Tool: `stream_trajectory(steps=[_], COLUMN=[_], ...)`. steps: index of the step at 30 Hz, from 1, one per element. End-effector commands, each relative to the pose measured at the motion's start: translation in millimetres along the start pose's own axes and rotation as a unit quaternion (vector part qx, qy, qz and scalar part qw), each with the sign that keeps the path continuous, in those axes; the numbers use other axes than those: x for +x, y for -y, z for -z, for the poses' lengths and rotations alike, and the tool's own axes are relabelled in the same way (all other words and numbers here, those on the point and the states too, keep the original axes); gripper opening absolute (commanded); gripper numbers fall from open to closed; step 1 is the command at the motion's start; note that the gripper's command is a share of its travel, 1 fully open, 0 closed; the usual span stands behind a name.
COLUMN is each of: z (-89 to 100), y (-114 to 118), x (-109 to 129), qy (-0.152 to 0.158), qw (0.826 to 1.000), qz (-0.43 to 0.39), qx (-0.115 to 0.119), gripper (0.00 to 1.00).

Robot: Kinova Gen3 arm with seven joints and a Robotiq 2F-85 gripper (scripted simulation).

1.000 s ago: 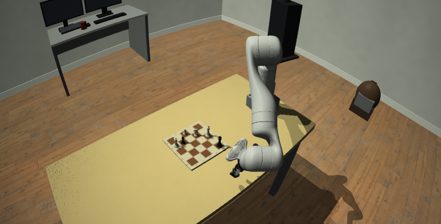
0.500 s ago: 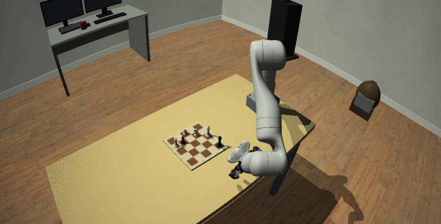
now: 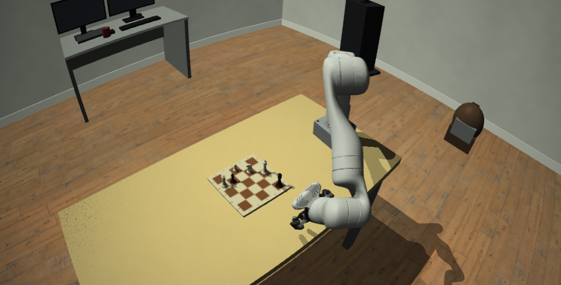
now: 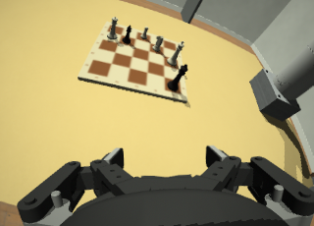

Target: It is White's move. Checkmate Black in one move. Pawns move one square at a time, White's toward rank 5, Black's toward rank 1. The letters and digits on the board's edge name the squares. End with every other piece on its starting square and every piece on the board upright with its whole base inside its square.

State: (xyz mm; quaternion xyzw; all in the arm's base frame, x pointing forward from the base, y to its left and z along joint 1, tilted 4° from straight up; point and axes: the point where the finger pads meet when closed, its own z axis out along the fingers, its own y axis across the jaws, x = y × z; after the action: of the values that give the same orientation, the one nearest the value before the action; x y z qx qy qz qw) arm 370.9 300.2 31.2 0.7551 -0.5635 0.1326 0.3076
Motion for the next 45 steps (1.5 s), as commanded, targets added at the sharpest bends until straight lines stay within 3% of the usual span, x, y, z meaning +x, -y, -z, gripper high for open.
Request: stream_trajectory(steps=[1, 12, 13, 22, 30, 45], z=[0.2, -2.4, -4.6, -4.6, -8.2, -9.6], y=[-1.0, 1.7, 4.3, 4.3, 9.0, 11.2], x=[-2.4, -4.1, -5.7, -5.7, -8.6, -9.9], qy=[-0.001, -0.015, -0.027, -0.027, -0.05, -0.061], qw=[1.0, 1.0, 0.999, 0.999, 0.997, 0.996], qz=[0.002, -0.009, -0.02, -0.02, -0.04, -0.049], qx=[0.001, 0.008, 0.015, 0.015, 0.03, 0.038], gripper=[1.0, 1.0, 1.0, 1.0, 1.0, 1.0])
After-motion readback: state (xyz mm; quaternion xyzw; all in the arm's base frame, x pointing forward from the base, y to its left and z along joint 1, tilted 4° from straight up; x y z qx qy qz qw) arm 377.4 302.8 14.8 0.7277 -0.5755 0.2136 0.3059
